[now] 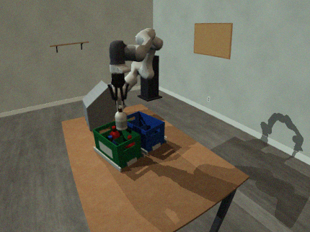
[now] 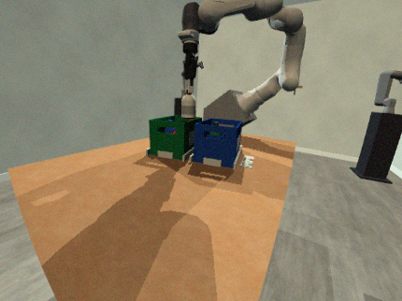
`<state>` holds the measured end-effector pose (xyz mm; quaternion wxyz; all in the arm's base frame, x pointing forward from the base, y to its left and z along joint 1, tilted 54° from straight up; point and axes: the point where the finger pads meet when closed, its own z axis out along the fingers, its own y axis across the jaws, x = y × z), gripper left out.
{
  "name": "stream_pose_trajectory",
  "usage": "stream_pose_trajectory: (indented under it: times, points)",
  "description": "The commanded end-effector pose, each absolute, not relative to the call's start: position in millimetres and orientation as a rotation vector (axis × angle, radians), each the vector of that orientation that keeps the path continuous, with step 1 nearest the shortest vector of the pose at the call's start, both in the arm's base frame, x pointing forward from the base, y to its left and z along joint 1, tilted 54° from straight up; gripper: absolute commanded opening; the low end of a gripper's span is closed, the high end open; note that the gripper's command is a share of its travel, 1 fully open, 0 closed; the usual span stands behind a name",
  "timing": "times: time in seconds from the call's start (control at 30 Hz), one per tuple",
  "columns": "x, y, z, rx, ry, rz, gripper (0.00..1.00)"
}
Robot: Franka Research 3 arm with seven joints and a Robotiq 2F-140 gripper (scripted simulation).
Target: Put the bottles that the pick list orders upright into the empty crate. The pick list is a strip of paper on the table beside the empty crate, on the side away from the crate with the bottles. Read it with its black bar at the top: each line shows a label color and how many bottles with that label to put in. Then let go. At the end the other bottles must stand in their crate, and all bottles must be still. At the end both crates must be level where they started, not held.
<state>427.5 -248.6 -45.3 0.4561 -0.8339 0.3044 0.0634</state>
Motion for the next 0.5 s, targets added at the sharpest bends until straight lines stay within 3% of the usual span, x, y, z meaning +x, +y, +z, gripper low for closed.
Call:
stream_pose_trajectory:
  times: [0.0, 0.47]
  points:
    - [428.2, -252.7, -37.5, -2.062, 0.765, 0.141, 0.00]
    - [424.0, -238.0, -19.0, -2.062, 0.765, 0.141, 0.00]
